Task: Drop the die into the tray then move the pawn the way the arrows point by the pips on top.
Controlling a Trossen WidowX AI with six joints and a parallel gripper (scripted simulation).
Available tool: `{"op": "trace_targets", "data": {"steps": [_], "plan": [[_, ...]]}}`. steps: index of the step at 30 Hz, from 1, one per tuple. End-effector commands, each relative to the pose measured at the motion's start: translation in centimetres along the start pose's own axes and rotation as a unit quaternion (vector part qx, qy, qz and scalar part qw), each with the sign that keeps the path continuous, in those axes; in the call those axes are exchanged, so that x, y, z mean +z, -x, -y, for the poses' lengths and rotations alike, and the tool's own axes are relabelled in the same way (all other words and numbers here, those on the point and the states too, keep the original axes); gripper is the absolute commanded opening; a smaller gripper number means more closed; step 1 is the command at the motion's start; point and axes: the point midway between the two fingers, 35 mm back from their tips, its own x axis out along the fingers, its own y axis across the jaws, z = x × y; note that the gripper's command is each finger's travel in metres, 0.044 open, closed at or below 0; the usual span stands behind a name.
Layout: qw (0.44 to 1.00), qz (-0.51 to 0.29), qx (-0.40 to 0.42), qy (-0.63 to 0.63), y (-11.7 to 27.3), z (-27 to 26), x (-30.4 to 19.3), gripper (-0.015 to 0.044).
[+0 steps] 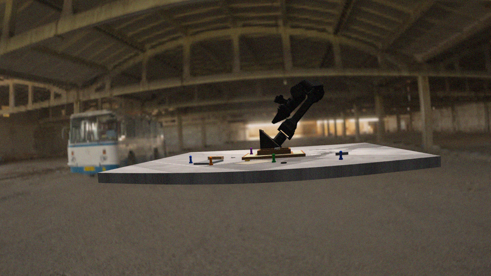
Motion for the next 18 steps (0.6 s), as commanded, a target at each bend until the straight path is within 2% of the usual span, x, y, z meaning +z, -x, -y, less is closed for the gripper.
{"op": "trace_targets", "data": {"steps": [1,4,6,8,11,12,13,15,18], "plan": [[0.997,-0.069,-0.027,0.015,-1.3,0.4,-0.3,0.044],[0.971,-0.232,-0.045,0.024,-3.4,0.7,-1.2,0.044],[0.941,-0.338,-0.028,0.015,-4.2,0.5,-1.5,0.044],[0.917,-0.399,-0.005,0.002,-4.5,0.2,-1.4,0.044],[0.914,-0.406,-0.002,0.0,-4.5,0.2,-1.4,0.044],[0.927,-0.374,-0.026,-0.001,-4.9,0.7,-1.3,0.044],[0.927,-0.374,-0.026,-0.001,-4.9,0.7,-1.3,0.044],[0.926,-0.376,-0.015,0.023,-5.4,0.7,-1.0,0.0387],[0.917,-0.379,0.03,0.123,-7.2,0.7,0.2,0.0309]]}}
